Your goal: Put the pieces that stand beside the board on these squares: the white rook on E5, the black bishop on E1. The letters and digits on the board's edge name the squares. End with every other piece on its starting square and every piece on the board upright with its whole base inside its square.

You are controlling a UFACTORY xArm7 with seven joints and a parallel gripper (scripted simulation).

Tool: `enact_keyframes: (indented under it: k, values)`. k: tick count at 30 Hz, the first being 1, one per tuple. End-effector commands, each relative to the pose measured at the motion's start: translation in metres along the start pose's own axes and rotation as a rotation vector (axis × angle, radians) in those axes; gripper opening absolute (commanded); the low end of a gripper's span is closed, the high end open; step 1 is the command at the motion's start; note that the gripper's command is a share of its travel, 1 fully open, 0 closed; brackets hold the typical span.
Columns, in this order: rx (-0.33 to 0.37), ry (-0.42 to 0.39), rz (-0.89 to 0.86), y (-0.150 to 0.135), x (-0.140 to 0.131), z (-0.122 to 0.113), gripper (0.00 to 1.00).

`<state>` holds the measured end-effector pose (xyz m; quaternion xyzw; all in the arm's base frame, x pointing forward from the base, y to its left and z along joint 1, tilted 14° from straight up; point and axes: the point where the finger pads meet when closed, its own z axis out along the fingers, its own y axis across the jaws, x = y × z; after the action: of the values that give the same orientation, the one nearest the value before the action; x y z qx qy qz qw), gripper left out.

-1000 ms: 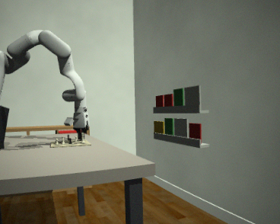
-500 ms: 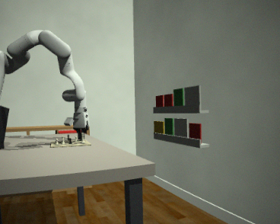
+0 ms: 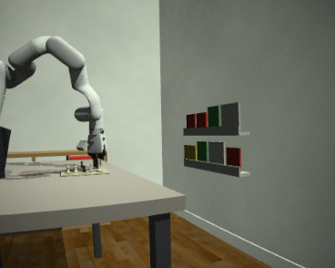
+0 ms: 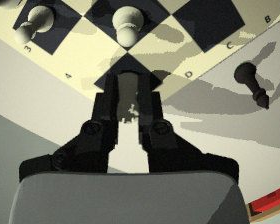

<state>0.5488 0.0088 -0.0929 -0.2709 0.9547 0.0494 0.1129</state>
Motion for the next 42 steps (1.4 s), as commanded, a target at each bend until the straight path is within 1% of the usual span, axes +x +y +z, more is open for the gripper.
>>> enact_keyframes:
  k: [1,2,3,5,6,8,9,11,12,16,17,32,37,42]
  values:
    - [0.003,-0.003,0.0,-0.001,-0.001,-0.001,0.0]
    - [0.003,-0.003,0.0,-0.001,-0.001,-0.001,0.0]
    - [0.003,-0.003,0.0,-0.001,-0.001,-0.001,0.07]
    - [0.003,-0.003,0.0,-0.001,-0.001,-0.001,0.07]
    - [0.003,-0.003,0.0,-0.001,-0.001,-0.001,0.15]
    - [0.003,-0.003,0.0,-0.001,-0.001,-0.001,0.15]
    - [0.003,-0.003,0.0,-0.001,-0.001,-0.001,0.22]
    - [0.003,-0.003,0.0,-0.001,-0.001,-0.001,0.22]
    - [0.003,-0.003,0.0,-0.001,-0.001,-0.001,0.3]
    - [0.003,-0.003,0.0,-0.001,-0.001,-0.001,0.3]
    - [0.003,-0.003,0.0,-0.001,-0.001,-0.001,0.37]
    - [0.002,-0.003,0.0,-0.001,-0.001,-0.004,0.37]
    - [0.003,-0.003,0.0,-0.001,-0.001,-0.02,0.37]
    - [0.002,-0.003,0.0,-0.001,-0.001,-0.048,0.37]
